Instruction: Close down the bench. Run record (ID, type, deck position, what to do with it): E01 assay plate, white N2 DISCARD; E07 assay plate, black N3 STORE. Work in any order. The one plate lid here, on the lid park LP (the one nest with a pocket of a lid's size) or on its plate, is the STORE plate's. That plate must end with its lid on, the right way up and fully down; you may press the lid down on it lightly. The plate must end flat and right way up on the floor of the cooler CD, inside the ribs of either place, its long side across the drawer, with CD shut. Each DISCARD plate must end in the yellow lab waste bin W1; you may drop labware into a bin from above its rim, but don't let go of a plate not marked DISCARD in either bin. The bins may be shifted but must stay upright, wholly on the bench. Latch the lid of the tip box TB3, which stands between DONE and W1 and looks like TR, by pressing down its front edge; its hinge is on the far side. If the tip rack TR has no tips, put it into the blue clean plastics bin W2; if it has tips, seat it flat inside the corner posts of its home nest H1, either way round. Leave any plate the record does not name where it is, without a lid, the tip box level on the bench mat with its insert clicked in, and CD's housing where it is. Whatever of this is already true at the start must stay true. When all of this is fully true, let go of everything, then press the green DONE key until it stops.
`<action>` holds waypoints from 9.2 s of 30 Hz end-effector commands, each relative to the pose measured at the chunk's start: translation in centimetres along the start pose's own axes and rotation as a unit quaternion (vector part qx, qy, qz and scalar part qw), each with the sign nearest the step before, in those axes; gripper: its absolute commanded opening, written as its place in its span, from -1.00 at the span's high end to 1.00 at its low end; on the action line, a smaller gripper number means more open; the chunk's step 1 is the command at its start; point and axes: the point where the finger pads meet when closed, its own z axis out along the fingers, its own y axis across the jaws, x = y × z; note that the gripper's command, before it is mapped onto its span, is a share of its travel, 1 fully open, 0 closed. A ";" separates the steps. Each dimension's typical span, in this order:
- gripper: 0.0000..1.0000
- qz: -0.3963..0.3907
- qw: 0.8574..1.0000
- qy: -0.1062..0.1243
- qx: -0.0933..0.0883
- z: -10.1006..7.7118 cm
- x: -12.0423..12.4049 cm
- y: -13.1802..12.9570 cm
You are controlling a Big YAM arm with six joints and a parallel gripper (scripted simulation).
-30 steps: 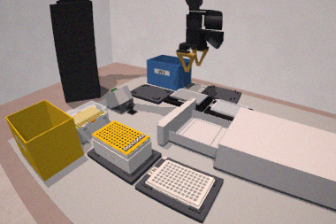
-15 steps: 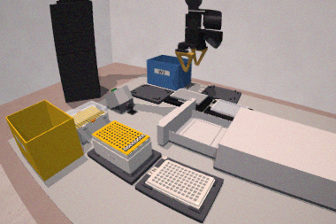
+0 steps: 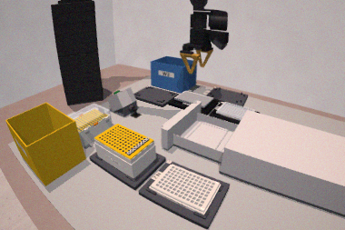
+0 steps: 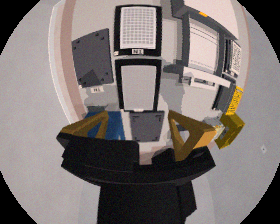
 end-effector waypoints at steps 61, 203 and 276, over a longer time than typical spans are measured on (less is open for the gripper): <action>-1.00 -0.007 1.000 -0.004 -0.002 0.1 0.1 0.0; -1.00 -0.003 1.000 -0.011 -0.004 12.7 -1.1 0.2; 1.00 -0.003 1.000 -0.011 -0.004 12.7 -1.1 0.2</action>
